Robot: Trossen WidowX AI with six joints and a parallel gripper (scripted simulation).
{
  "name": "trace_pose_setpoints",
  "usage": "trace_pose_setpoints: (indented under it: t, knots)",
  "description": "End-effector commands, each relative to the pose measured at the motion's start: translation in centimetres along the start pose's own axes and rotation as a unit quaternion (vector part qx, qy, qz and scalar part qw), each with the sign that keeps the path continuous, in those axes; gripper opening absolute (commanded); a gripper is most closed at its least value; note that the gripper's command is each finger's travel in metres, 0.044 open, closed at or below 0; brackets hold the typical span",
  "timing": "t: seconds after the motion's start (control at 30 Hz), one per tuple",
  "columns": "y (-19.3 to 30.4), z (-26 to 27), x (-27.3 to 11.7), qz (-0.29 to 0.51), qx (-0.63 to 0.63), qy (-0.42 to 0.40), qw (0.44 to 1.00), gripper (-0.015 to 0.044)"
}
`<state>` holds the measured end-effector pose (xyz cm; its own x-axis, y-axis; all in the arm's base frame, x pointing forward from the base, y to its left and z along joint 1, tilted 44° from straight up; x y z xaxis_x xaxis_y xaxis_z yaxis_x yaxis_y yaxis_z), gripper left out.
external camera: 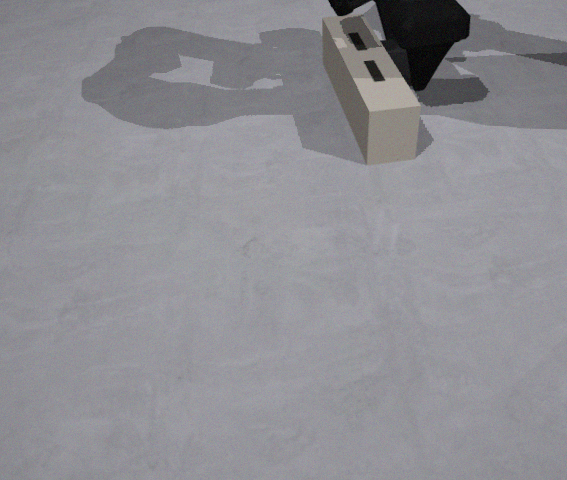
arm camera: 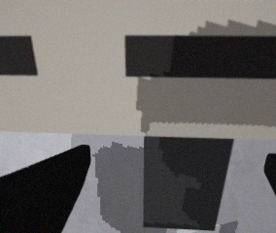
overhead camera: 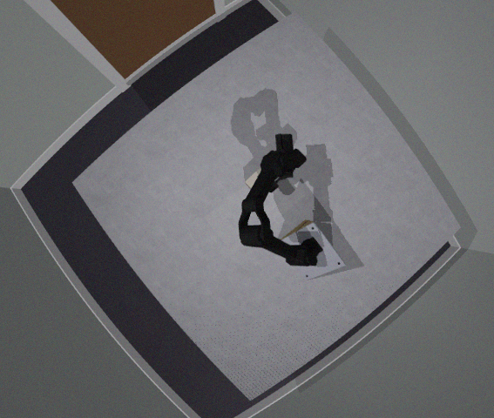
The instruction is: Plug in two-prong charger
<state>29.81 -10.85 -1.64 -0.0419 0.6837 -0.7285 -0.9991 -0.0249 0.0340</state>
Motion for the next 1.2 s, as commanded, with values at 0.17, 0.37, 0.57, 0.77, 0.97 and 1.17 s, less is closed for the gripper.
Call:
trace_pose_setpoints:
  t: [0.17,0.37,0.57,0.77,0.97,1.17]
  knots:
    - [0.5,0.0,0.1,-0.001,-0.003,-0.001,1.0,0.044]
    - [0.6,0.0,0.1,-0.002,-0.004,-0.001,1.0,0.044]
    - [1.1,-0.1,0.1,-0.002,-0.004,-0.001,1.0,0.044]
    - [1.9,-0.3,0.2,-0.002,-0.004,-0.001,1.0,0.044]
    - [2.7,-0.4,0.2,-0.002,-0.004,0.0,1.0,0.044]
    - [3.5,-0.5,0.2,-0.002,-0.004,0.0,1.0,0.044]
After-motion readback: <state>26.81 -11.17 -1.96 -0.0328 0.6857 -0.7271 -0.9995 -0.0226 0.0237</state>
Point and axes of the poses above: the point midway between the two fingers, 35 mm back from their tips, its own x axis out along the fingers, its own z axis across the jaws, y = z × x, the point moved 10 cm from there along -x, back along the fingers, and after that the axes turned 5 degrees about x, right-handed, at the moved point
